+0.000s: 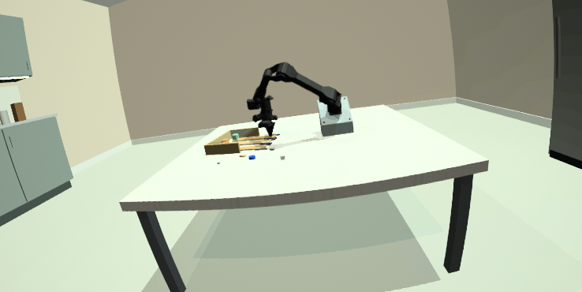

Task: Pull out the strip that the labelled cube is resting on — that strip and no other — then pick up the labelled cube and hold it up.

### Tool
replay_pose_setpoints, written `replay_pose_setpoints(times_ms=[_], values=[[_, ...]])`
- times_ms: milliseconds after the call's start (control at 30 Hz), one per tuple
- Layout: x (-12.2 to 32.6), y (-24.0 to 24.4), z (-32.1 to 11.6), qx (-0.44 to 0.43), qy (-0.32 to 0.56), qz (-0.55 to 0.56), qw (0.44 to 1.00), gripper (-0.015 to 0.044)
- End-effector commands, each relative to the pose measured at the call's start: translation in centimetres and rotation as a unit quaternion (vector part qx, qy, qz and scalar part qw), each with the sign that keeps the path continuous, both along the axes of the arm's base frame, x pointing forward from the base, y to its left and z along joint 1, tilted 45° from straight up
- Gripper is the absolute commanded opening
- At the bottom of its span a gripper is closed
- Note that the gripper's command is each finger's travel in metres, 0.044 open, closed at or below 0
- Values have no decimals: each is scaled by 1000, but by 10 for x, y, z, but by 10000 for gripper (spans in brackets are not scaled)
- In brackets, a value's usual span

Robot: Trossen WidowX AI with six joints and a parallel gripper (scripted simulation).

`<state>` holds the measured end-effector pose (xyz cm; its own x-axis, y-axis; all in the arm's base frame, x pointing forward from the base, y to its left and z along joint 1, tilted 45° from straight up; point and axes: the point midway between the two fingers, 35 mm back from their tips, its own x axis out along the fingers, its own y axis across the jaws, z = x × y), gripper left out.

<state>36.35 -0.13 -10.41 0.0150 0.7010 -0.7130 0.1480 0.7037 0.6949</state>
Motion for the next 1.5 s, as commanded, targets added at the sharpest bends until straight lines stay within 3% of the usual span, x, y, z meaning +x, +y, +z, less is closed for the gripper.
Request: replay_pose_setpoints(times_ms=[0,1467], values=[[0,2,-1,3,1,-2,1000,0],[8,4,-4,3,0,-2,1000,0]])
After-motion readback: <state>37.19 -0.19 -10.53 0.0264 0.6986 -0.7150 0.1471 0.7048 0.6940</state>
